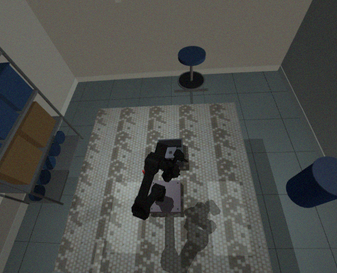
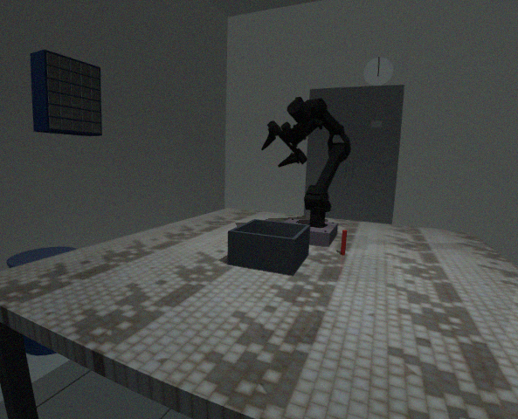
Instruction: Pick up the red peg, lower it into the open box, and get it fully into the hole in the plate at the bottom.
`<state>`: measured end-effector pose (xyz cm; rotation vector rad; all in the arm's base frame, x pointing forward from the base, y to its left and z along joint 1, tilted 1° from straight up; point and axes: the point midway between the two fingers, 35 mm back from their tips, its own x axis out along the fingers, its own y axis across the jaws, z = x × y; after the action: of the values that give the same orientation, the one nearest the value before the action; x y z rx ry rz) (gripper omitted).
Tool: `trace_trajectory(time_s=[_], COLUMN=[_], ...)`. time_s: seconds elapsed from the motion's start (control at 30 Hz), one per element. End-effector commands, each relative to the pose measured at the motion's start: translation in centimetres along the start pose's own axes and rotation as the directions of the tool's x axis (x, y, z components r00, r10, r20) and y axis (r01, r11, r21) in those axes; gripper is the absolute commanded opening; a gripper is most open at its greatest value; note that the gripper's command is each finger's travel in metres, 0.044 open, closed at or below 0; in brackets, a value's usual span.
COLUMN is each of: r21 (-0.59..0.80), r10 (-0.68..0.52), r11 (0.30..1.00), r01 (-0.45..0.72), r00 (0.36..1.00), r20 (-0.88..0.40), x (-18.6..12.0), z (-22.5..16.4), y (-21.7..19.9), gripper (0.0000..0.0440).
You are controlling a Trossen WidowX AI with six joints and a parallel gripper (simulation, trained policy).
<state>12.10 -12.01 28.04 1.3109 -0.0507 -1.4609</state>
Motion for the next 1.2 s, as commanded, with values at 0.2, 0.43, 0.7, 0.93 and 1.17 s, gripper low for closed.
trace_trajectory(time_s=[0.2,0.43,0.7,0.93,1.17], r21=[-0.305,-0.501,-0.695,-0.827,-0.919], r10=[-0.083,-0.153,-0.254,-0.356,-0.464], r11=[0.952,0.865,0.718,0.555,0.368], r01=[0.033,0.014,-0.032,-0.085,-0.144], r00=[0.985,0.959,0.918,0.875,0.828], r20=[-0.151,-0.238,-0.305,-0.329,-0.315], x=[0.3,-0.2,-1.1,-2.3,-3.5], z=[-5.6,-9.2,-13.1,-16.1,-18.7], y=[-1.1,-2.6,-5.0,-8.0,-11.9], gripper=[0.0440,0.0440,0.0440,0.0440,0.0440])
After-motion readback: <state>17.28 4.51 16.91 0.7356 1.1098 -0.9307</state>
